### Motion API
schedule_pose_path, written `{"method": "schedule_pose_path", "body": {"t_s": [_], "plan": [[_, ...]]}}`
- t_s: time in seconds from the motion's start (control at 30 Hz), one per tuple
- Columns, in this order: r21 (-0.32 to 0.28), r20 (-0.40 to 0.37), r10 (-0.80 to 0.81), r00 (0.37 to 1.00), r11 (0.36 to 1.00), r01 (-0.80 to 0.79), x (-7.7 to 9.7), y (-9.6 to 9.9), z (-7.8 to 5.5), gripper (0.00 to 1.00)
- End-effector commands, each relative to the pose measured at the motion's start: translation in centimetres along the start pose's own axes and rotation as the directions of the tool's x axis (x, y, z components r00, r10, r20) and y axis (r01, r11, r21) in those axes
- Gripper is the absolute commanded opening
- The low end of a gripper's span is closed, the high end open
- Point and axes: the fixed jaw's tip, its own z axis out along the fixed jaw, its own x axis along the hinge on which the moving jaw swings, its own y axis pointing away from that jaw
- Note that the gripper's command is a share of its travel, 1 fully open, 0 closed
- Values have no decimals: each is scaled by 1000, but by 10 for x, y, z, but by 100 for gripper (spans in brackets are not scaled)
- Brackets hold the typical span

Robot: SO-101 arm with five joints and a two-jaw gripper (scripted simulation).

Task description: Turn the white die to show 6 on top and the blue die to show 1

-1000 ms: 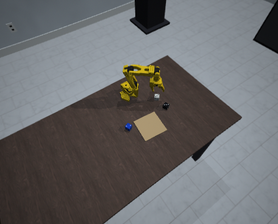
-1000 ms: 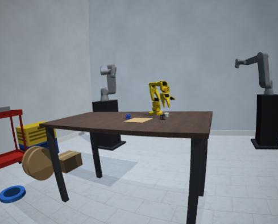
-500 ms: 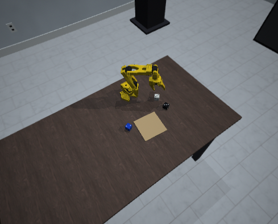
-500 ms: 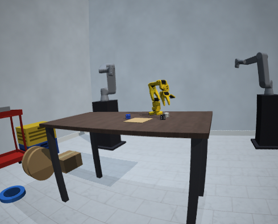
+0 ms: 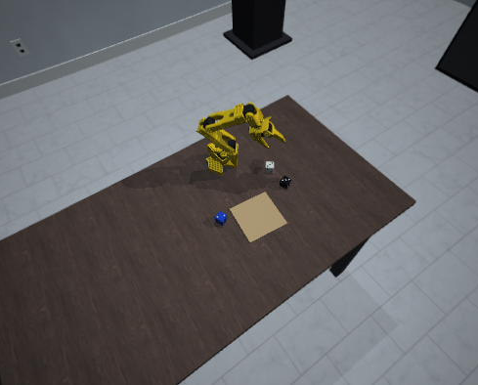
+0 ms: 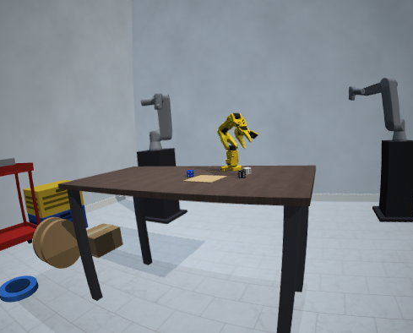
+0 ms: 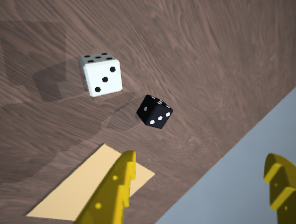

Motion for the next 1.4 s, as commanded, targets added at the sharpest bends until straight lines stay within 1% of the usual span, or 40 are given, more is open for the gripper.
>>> {"method": "schedule_pose_path", "body": {"t_s": [0.0, 0.1, 0.43, 0.7, 0.77, 1.03, 1.17, 1.27, 1.33, 1.37], "plan": [[90, 6, -10, 1000, 996, 9, -2, -7, -12, 35], [100, 6, -10, 1000, 995, 9, -2, -8, -13, 35], [98, 7, 1, 1000, 995, -2, -2, -8, -13, 35], [81, 16, 82, 997, 993, -83, -3, -9, -12, 35], [81, 16, 82, 997, 993, -83, -3, -9, -12, 35], [43, 27, 260, 965, 964, -261, -7, -11, -10, 35], [17, 26, 378, 925, 925, -379, -9, -13, -9, 35], [-5, 20, 474, 880, 881, -474, -11, -15, -7, 35], [-5, 20, 474, 880, 881, -474, -11, -15, -7, 35], [-12, 17, 506, 862, 862, -506, -12, -15, -7, 35]]}}
